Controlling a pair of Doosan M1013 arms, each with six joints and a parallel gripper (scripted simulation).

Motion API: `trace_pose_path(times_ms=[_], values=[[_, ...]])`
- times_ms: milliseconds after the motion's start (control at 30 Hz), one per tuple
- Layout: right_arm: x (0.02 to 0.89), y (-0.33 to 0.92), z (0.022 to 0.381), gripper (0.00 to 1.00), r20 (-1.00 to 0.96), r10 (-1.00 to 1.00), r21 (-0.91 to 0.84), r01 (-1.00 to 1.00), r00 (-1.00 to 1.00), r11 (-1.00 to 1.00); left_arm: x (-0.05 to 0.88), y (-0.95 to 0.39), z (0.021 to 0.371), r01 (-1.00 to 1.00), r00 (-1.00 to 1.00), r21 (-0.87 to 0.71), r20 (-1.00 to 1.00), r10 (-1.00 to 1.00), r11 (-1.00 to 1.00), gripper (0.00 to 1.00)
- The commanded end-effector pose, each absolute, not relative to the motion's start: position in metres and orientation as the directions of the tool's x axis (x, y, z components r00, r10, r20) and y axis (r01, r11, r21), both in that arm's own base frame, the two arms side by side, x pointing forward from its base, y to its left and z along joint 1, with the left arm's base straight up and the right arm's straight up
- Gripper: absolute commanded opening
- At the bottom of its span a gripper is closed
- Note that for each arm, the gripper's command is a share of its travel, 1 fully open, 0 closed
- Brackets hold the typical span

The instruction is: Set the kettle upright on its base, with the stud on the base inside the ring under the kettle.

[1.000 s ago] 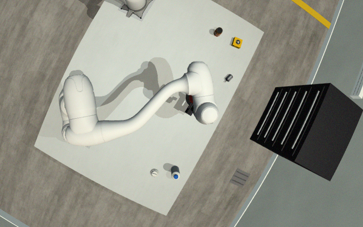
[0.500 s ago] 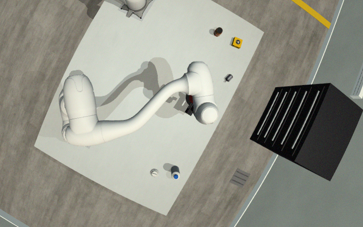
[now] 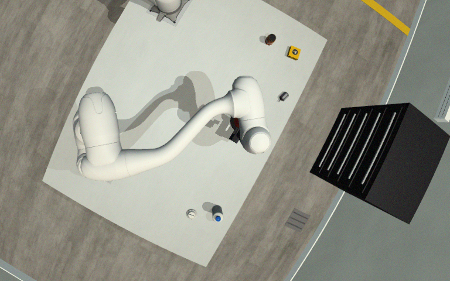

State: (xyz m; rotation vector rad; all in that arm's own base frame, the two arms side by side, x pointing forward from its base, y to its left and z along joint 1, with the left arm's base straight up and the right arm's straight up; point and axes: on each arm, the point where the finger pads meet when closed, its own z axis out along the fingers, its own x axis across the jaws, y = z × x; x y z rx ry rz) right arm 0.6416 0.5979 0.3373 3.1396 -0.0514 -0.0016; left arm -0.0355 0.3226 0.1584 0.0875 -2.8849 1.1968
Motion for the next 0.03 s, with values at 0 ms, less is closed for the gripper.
trace_pose_path(times_ms=[0], values=[[0.6416,0.5980,0.3387,1.00,0.000,-0.033,0.000,-0.033,0.999,-0.999,-0.0356,0.3229,0.1588,-0.058,-0.998,-0.706,0.038,-0.045,0.706,1.00]])
